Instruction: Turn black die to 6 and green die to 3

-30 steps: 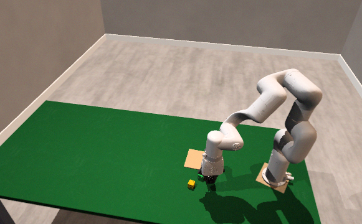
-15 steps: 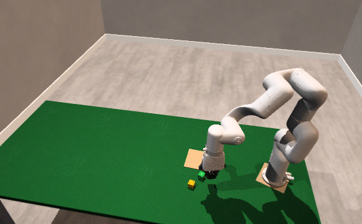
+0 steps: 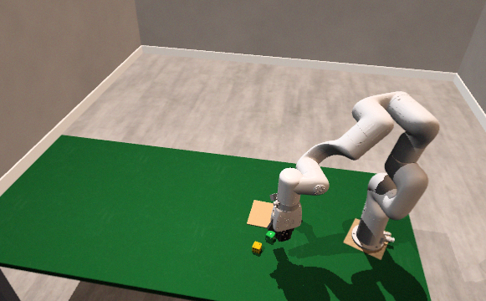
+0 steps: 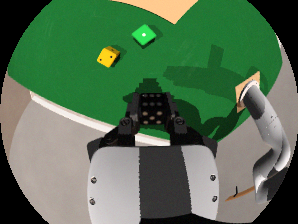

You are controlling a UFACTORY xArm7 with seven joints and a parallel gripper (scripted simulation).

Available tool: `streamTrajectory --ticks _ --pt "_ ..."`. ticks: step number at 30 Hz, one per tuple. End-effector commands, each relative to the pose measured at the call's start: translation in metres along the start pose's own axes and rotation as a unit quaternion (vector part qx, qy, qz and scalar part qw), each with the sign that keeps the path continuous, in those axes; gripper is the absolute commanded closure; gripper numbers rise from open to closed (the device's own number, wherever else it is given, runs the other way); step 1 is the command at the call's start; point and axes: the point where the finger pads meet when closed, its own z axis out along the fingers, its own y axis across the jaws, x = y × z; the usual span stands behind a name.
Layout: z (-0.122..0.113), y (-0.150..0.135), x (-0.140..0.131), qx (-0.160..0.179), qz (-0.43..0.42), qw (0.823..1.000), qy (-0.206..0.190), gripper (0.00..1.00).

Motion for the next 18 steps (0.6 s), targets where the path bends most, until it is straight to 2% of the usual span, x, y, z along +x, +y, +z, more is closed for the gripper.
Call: streamTrajectory --ticks 1,5,11,13,15,18 --pt "-0.0003 -0.0020 -0.0005 0.003 -0.087 0.996 -0.003 0.73" --pt "0.0003 -0.0024 -0.0009 0.003 -0.134 0.991 -0.003 0.73" --pt "0.0015 -0.0031 -0.0017 0.003 -0.227 0.974 -0.003 0.73" --pt "0.0015 -0.0031 -0.0017 0.003 -0.227 0.974 -0.003 0.73" --pt "0.0022 -0.0035 -0.0022 0.004 -0.279 0.960 -0.003 0.73" --pt "0.0026 -0.0037 -0.0025 0.004 -0.312 0.950 -0.003 0.73"
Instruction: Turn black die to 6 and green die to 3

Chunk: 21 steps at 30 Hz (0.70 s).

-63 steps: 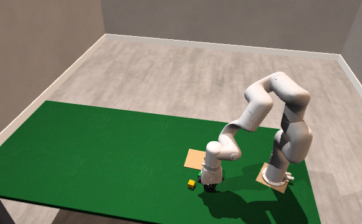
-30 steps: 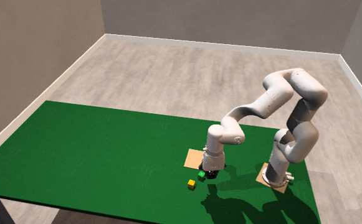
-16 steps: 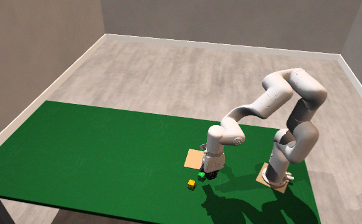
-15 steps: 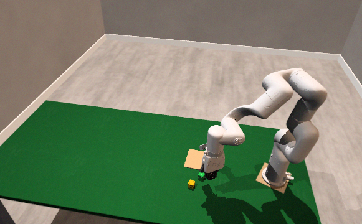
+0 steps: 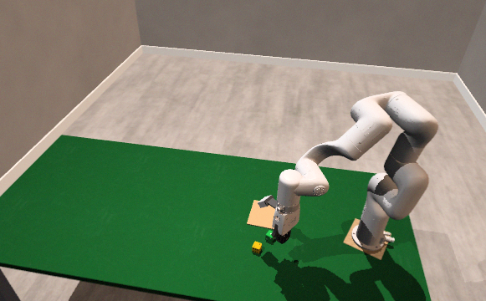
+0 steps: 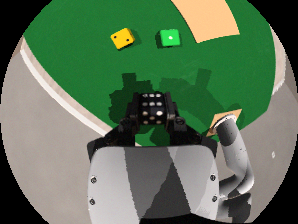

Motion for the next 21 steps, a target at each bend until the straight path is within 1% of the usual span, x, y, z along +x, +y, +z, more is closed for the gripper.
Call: streamTrajectory --ticks 1,7,9,12,13,17,19,20,21 --pt "-0.0003 -0.0020 0.0005 0.005 -0.082 0.997 -0.004 0.73" --pt "0.0008 -0.0028 0.0001 0.005 -0.166 0.986 -0.004 0.73" --pt "0.0013 -0.0032 0.0000 0.006 -0.200 0.980 -0.003 0.73" --pt "0.0014 -0.0032 0.0000 0.006 -0.208 0.978 -0.003 0.73" --pt "0.0020 -0.0037 -0.0002 0.006 -0.250 0.968 -0.003 0.73" --pt "0.0026 -0.0041 -0.0004 0.006 -0.292 0.957 -0.003 0.73" --pt "0.0030 -0.0044 -0.0005 0.006 -0.326 0.945 -0.003 0.73" --pt "0.0031 -0.0045 -0.0005 0.006 -0.332 0.943 -0.003 0.73" --pt "0.0034 -0.0047 -0.0006 0.006 -0.353 0.936 -0.003 0.73"
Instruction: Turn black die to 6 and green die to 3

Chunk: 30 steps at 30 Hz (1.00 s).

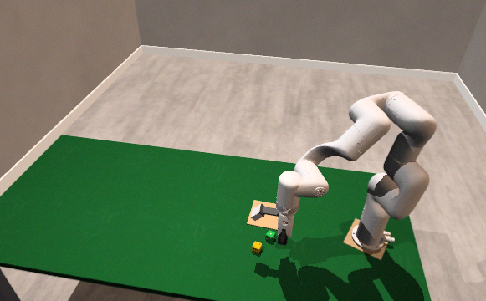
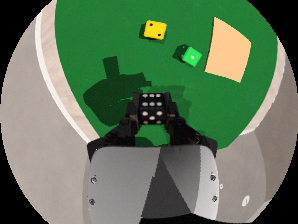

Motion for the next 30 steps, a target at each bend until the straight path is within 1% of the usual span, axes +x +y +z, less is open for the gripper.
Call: streamTrajectory --ticks 1,2,4,5,6,9,10,15,16,17,18,19,20,21,22,23,25,28,30 --pt "-0.0002 -0.0014 0.0015 0.007 -0.087 0.996 -0.001 0.73" --pt "-0.0002 -0.0015 0.0015 0.007 -0.091 0.996 -0.001 0.73" --pt "0.0004 -0.0018 0.0016 0.007 -0.129 0.992 -0.001 0.73" --pt "0.0004 -0.0019 0.0016 0.007 -0.131 0.991 -0.001 0.73" --pt "0.0008 -0.0021 0.0016 0.007 -0.157 0.988 -0.001 0.73" --pt "0.0009 -0.0022 0.0016 0.007 -0.169 0.986 -0.001 0.73" --pt "0.0015 -0.0026 0.0017 0.007 -0.206 0.979 0.000 0.73" --pt "0.0024 -0.0033 0.0018 0.007 -0.271 0.963 0.000 0.73" --pt "0.0024 -0.0033 0.0018 0.007 -0.272 0.962 0.000 0.73" --pt "0.0028 -0.0035 0.0019 0.006 -0.298 0.954 0.000 0.73" --pt "0.0029 -0.0036 0.0019 0.006 -0.301 0.954 0.000 0.73" --pt "0.0032 -0.0038 0.0020 0.006 -0.325 0.946 0.000 0.73" --pt "0.0033 -0.0038 0.0020 0.006 -0.328 0.945 0.000 0.73" --pt "0.0036 -0.0041 0.0020 0.006 -0.350 0.937 0.001 0.73" --pt "0.0036 -0.0041 0.0020 0.006 -0.352 0.936 0.001 0.73" --pt "0.0040 -0.0043 0.0020 0.006 -0.373 0.928 0.001 0.73" --pt "0.0040 -0.0043 0.0020 0.006 -0.373 0.928 0.001 0.73" --pt "0.0047 -0.0048 0.0021 0.006 -0.421 0.907 0.001 0.73" --pt "0.0050 -0.0050 0.0022 0.006 -0.440 0.898 0.001 0.73"
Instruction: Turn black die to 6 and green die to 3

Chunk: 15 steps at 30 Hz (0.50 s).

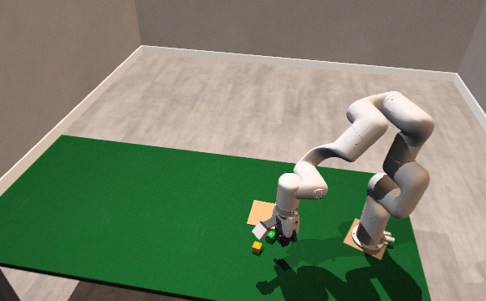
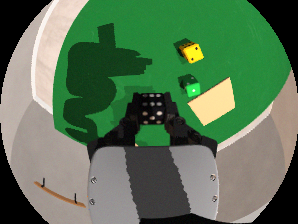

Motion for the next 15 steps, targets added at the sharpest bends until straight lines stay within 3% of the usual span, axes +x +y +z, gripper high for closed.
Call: streamTrajectory --ticks 1,12,15 --pt "0.000 0.000 0.002 0.005 -0.067 0.998 0.003 0.73" --pt "-0.004 0.003 0.004 0.004 -0.080 0.997 0.014 0.73" --pt "-0.016 0.012 0.009 0.000 -0.088 0.995 0.053 0.73"
